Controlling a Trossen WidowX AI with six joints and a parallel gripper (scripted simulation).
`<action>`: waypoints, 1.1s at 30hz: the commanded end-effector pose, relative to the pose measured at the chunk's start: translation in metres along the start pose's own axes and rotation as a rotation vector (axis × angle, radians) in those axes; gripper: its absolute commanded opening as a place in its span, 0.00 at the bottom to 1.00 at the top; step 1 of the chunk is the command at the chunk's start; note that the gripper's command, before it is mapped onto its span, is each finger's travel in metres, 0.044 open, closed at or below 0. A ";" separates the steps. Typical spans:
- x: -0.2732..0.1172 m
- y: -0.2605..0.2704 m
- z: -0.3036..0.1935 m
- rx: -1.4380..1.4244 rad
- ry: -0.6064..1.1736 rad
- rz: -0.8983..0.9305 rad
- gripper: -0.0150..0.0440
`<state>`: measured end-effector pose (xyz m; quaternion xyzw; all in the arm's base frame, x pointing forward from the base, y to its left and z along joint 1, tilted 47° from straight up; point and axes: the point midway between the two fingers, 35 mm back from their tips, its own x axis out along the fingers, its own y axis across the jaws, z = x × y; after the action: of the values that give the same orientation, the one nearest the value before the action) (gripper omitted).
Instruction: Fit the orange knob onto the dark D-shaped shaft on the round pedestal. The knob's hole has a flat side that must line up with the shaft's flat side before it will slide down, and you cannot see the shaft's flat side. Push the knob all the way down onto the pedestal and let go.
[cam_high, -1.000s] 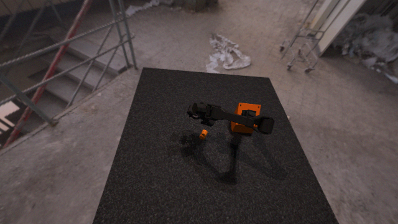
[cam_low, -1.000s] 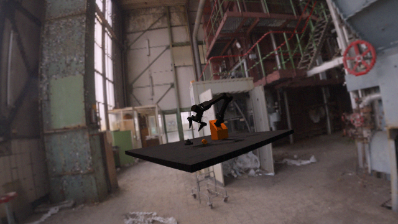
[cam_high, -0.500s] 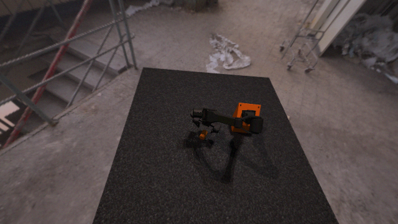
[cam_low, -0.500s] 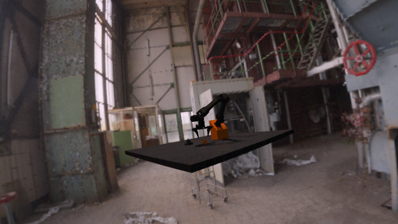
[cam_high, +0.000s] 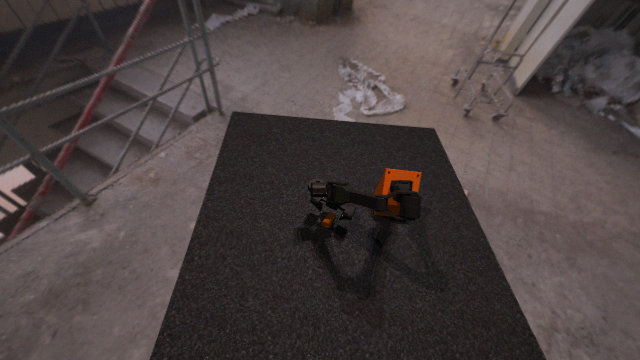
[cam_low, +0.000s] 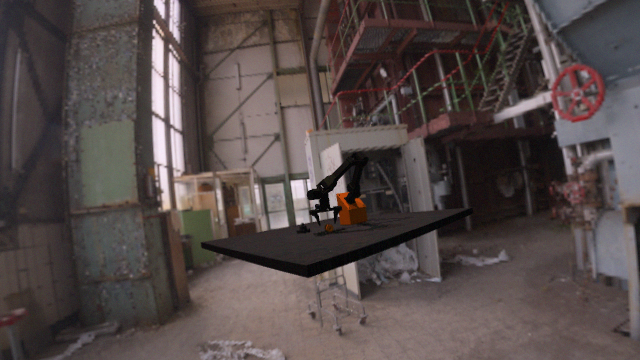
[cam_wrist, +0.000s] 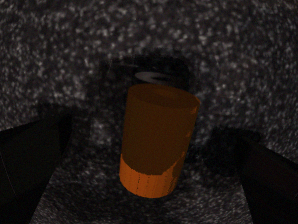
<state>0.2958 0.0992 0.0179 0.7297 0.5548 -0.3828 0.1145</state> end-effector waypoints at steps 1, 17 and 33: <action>0.006 -0.001 0.001 0.008 -0.001 -0.002 1.00; 0.028 -0.002 0.001 0.009 0.002 -0.003 0.96; 0.028 -0.002 0.001 0.009 0.002 -0.003 0.63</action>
<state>0.2957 0.1198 -0.0005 0.7293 0.5565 -0.3825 0.1104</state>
